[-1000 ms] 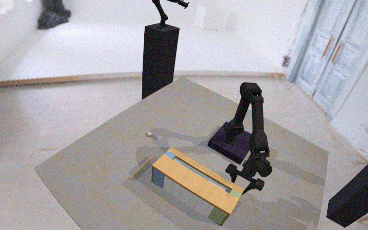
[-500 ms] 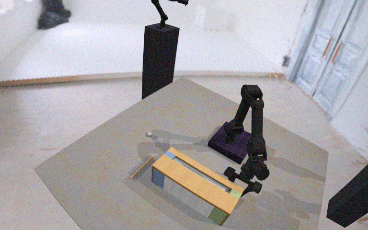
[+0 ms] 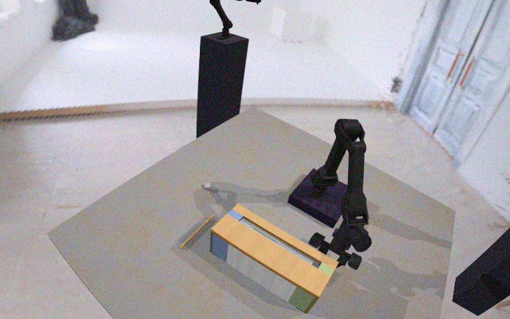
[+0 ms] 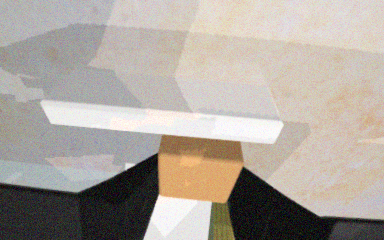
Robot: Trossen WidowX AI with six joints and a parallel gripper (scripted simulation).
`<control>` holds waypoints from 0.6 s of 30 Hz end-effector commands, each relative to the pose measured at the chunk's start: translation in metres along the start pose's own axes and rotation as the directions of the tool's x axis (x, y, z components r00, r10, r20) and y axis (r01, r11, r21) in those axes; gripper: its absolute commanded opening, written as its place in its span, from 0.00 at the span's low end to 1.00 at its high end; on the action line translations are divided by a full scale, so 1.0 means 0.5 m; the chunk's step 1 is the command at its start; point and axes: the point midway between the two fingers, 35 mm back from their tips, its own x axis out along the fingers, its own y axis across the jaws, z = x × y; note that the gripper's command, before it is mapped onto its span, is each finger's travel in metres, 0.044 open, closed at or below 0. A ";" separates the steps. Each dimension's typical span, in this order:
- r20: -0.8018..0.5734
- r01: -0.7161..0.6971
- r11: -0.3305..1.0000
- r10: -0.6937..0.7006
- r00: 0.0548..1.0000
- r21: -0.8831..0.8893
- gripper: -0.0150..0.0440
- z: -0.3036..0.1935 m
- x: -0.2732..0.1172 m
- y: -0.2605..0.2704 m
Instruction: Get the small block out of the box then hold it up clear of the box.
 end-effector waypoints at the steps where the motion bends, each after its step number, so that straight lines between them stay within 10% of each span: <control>1: 0.007 -0.002 1.000 0.002 1.000 -0.009 0.35 0.003 0.002 0.001; 18: 0.001 0.019 0.999 -0.019 1.000 -0.037 0.25 -0.056 -0.132 0.006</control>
